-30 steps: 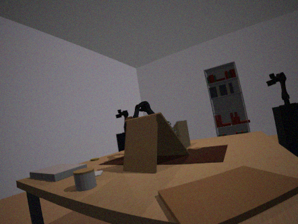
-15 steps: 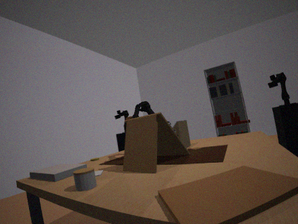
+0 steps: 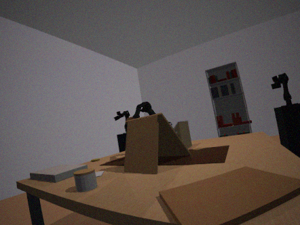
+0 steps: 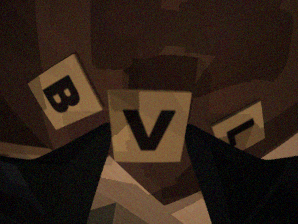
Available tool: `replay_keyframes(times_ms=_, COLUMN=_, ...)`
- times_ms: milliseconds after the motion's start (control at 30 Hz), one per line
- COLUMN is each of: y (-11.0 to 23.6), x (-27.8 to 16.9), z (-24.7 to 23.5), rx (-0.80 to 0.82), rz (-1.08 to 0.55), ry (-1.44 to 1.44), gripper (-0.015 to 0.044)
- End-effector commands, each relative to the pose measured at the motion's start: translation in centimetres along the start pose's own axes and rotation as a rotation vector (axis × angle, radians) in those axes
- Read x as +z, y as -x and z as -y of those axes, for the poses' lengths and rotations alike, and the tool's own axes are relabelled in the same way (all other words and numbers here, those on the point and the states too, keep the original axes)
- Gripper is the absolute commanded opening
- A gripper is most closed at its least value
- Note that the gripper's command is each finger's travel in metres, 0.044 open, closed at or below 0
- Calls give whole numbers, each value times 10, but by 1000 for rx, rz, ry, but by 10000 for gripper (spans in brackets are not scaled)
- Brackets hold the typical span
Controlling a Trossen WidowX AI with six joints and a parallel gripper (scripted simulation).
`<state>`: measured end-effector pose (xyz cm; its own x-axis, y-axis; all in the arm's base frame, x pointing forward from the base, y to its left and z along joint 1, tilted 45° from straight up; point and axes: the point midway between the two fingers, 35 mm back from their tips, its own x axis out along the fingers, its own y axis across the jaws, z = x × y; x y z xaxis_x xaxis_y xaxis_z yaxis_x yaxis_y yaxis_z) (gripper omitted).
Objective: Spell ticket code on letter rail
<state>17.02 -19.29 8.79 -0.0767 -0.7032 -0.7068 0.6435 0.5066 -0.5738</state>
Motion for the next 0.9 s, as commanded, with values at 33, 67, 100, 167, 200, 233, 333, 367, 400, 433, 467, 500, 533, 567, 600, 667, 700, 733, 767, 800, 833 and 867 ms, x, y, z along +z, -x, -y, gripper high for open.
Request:
replay_keyframes(times_ms=33, y=10, x=15, z=-11, rx=20, rz=52, ry=23, gripper=0)
replay_keyframes(times_ms=67, y=14, x=18, z=-14, rx=27, rz=65, ry=27, gripper=0)
replay_keyframes(times_ms=100, y=17, x=22, z=-17, rx=36, rz=81, ry=31, gripper=0)
replay_keyframes(times_ms=167, y=25, x=30, z=-25, rx=54, rz=113, ry=38, gripper=0)
replay_keyframes(times_ms=200, y=29, x=34, z=-28, rx=63, rz=128, ry=41, gripper=0)
replay_keyframes(times_ms=233, y=33, x=37, z=-32, rx=73, rz=144, ry=45, gripper=0)
replay_keyframes(times_ms=333, y=46, x=47, z=-44, rx=103, rz=191, ry=55, gripper=0)
replay_keyframes(times_ms=367, y=51, x=50, z=-47, rx=113, rz=206, ry=58, gripper=0)
replay_keyframes(times_ms=400, y=56, x=53, z=-51, rx=124, rz=221, ry=62, gripper=0)
replay_keyframes(times_ms=433, y=61, x=56, z=-55, rx=135, rz=236, ry=65, gripper=0)
replay_keyframes(times_ms=467, y=65, x=59, z=-59, rx=145, rz=251, ry=68, gripper=0)
replay_keyframes(times_ms=500, y=70, x=62, z=-63, rx=157, rz=266, ry=72, gripper=0)
replay_keyframes(times_ms=533, y=76, x=64, z=-67, rx=168, rz=281, ry=75, gripper=0)
replay_keyframes(times_ms=567, y=81, x=67, z=-71, rx=179, rz=295, ry=78, gripper=0)
replay_keyframes(times_ms=600, y=86, x=69, z=-75, rx=191, rz=310, ry=82, gripper=0)
replay_keyframes(times_ms=667, y=97, x=73, z=-83, rx=214, rz=338, ry=88, gripper=0)
replay_keyframes(times_ms=700, y=102, x=75, z=-87, rx=226, rz=353, ry=91, gripper=0)
replay_keyframes(times_ms=733, y=108, x=77, z=-90, rx=238, rz=367, ry=94, gripper=0)
replay_keyframes(times_ms=767, y=114, x=78, z=-94, rx=251, rz=380, ry=98, gripper=0)
replay_keyframes(times_ms=800, y=119, x=80, z=-98, rx=263, rz=394, ry=101, gripper=0)
replay_keyframes(times_ms=833, y=125, x=81, z=-102, rx=276, rz=408, ry=103, gripper=0)
replay_keyframes(times_ms=867, y=131, x=82, z=-106, rx=289, rz=421, ry=106, gripper=0)
